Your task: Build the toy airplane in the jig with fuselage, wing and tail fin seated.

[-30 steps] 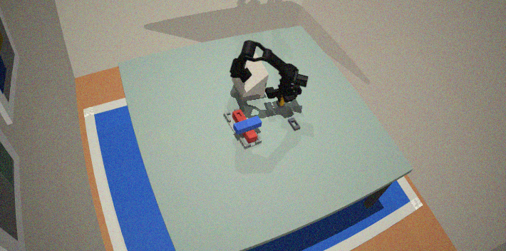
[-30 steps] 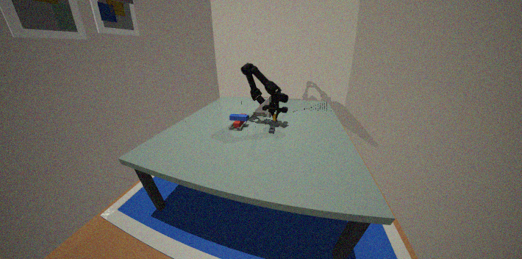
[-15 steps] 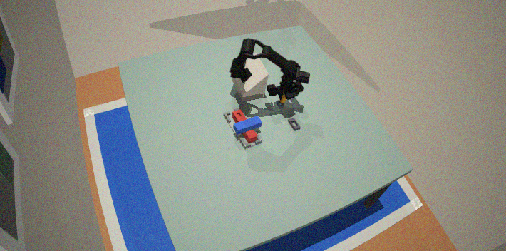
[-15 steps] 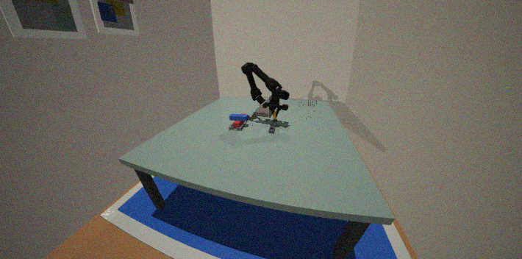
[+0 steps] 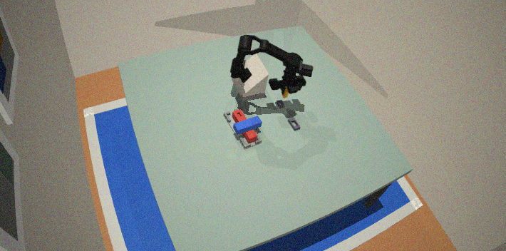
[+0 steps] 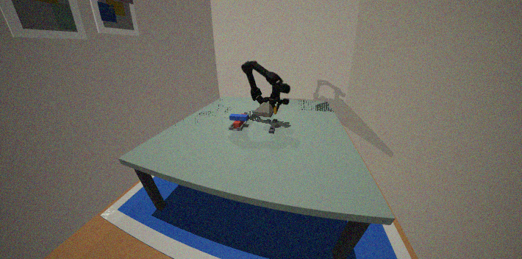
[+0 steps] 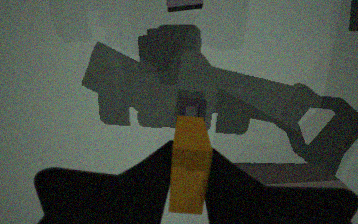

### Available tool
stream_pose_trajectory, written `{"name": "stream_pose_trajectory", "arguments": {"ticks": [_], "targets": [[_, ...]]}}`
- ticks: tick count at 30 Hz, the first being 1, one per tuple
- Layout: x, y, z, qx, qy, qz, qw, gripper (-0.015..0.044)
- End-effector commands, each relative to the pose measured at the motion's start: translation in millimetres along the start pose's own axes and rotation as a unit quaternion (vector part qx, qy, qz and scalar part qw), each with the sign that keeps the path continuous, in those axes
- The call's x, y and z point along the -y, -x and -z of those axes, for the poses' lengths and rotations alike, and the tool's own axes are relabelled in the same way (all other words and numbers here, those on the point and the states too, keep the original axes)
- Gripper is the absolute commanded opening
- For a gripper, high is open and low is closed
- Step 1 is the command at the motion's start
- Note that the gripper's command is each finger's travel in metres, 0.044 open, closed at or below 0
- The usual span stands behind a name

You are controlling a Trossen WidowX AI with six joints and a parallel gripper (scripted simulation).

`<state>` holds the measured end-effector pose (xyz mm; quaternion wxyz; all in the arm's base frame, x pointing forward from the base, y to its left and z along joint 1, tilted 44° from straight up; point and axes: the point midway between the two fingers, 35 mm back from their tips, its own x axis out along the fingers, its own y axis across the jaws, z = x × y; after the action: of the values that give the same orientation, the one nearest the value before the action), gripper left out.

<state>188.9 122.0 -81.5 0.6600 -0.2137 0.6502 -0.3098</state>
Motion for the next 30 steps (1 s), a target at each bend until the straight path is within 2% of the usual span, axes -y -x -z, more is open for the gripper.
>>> {"name": "stream_pose_trajectory", "arguments": {"ticks": [1,17,30], "targets": [[0.1,12.7,0.0,-0.001,-0.002,-0.003,1.000,0.0000],[5.8,63.3,4.8,-0.001,-0.002,-0.003,1.000,0.0000],[31.5,65.3,-15.3,-0.002,0.012,-0.013,1.000,0.0000]]}}
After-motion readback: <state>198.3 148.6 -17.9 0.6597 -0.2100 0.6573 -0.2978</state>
